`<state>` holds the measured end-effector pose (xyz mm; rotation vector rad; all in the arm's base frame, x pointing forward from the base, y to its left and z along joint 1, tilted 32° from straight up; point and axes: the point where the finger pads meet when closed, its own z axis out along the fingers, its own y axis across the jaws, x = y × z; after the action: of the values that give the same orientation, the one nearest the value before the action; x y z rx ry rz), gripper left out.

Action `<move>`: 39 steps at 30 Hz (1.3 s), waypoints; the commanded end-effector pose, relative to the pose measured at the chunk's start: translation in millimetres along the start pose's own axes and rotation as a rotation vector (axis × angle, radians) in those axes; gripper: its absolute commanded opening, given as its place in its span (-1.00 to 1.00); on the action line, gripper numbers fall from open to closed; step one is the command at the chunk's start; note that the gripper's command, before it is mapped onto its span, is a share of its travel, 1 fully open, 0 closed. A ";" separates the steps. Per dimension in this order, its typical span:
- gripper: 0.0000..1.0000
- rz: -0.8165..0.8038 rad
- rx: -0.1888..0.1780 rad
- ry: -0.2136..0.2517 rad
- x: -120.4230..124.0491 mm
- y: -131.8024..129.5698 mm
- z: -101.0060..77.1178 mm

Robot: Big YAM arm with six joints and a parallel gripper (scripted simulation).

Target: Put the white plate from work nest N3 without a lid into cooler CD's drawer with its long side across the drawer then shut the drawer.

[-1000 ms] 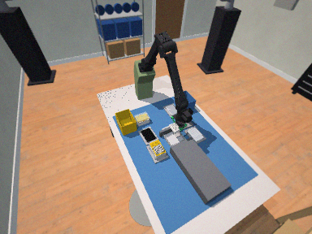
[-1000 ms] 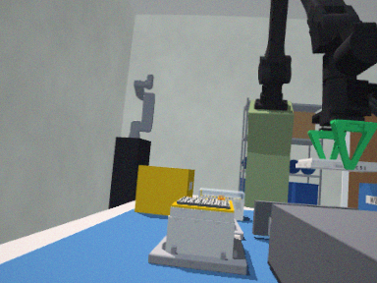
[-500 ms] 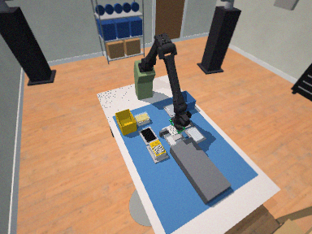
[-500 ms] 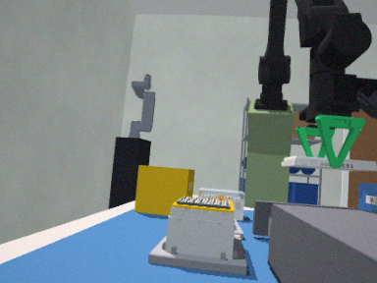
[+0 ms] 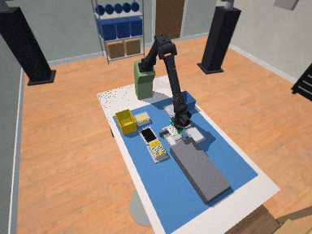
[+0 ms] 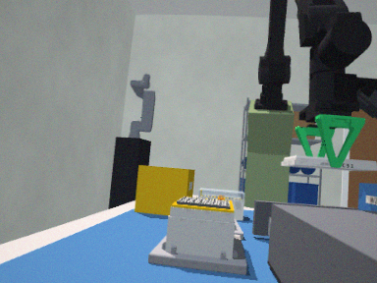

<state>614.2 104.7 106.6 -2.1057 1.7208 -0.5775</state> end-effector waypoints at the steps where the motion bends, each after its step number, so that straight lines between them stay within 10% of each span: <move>1: -1.00 -0.006 0.037 -0.003 0.2 -18.1 -12.1; 39: -1.00 -0.008 0.043 0.001 7.5 -24.8 9.6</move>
<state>618.9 104.1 96.6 -2.1157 1.7170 -0.5743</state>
